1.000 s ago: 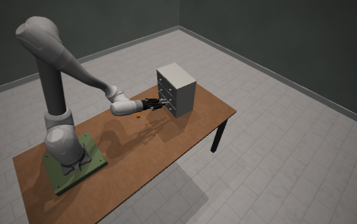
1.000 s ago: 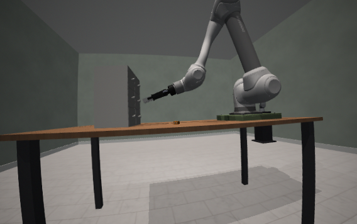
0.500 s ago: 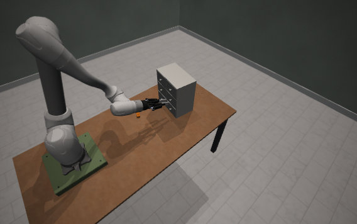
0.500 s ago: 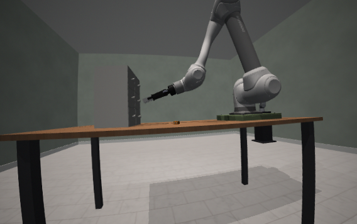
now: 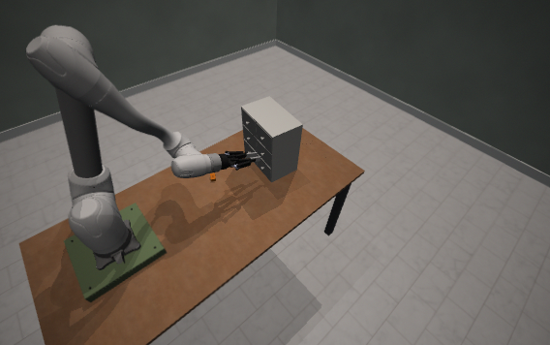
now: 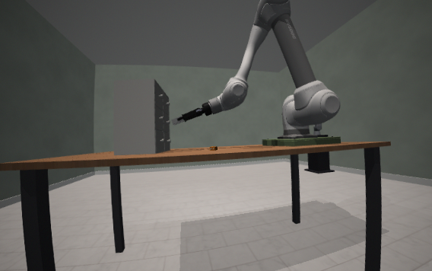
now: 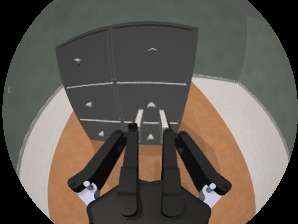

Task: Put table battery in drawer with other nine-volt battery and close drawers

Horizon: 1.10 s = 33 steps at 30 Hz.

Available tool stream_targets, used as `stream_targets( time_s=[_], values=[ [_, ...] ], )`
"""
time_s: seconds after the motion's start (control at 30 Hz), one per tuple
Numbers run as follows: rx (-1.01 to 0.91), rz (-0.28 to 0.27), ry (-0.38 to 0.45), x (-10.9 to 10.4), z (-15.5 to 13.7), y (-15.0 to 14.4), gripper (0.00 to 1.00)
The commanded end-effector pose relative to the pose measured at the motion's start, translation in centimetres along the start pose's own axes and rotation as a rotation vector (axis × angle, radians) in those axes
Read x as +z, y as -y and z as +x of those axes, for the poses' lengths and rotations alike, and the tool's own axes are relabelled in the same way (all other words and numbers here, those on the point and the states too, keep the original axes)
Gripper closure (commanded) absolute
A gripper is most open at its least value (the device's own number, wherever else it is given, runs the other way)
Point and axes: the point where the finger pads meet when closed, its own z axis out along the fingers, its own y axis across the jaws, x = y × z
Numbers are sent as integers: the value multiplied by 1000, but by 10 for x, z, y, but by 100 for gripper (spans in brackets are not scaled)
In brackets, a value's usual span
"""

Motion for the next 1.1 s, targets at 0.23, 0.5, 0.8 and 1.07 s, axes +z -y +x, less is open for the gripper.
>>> stream_targets(
  time_s=[0.23, 0.5, 0.8, 1.07],
  values=[
    [0, 0, 0, 12, 5, 0, 80],
    [0, 0, 0, 24, 9, 0, 80],
    [0, 0, 0, 27, 10, 0, 80],
    [0, 0, 0, 27, 10, 0, 80]
  ],
)
